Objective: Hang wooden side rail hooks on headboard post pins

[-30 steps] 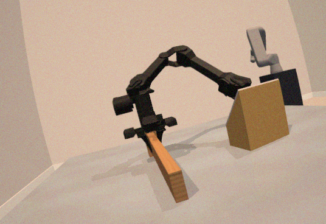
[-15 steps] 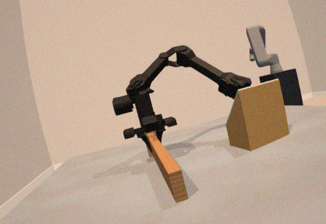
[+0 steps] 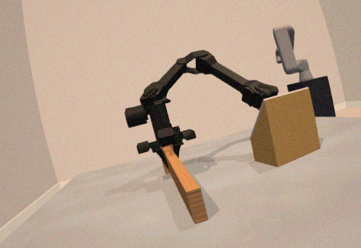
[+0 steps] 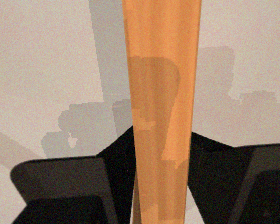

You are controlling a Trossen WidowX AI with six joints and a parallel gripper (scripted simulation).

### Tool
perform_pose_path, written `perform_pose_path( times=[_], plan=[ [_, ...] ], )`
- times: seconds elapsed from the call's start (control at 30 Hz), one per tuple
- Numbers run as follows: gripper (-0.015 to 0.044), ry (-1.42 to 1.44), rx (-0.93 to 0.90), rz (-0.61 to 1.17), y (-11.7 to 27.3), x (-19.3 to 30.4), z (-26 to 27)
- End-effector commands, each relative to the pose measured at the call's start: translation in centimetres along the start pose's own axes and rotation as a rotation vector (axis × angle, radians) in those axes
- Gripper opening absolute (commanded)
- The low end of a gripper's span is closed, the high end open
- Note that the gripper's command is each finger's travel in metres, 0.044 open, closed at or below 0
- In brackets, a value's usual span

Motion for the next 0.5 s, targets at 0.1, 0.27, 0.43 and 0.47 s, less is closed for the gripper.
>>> perform_pose_path(
  times=[0.1,0.27,0.43,0.47],
  plan=[
    [0.0,0.003,0.01,0.0,0.34,0.17,-0.21],
    [0.0,0.003,0.01,0.0,0.3,0.22,-0.25],
    [0.0,0.003,0.01,0.0,0.27,0.28,-0.21],
    [0.0,0.003,0.01,0.0,0.28,0.3,-0.2]
  ],
)
Point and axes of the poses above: the point midway between the two fingers, 35 mm back from their tips, its own y axis back along the fingers, its own z axis across the jaws, x = y × z, the point moved 1 cm from there along y, back along the fingers, and after that the axes turned 4 degrees about -y, right-handed, at the moved point
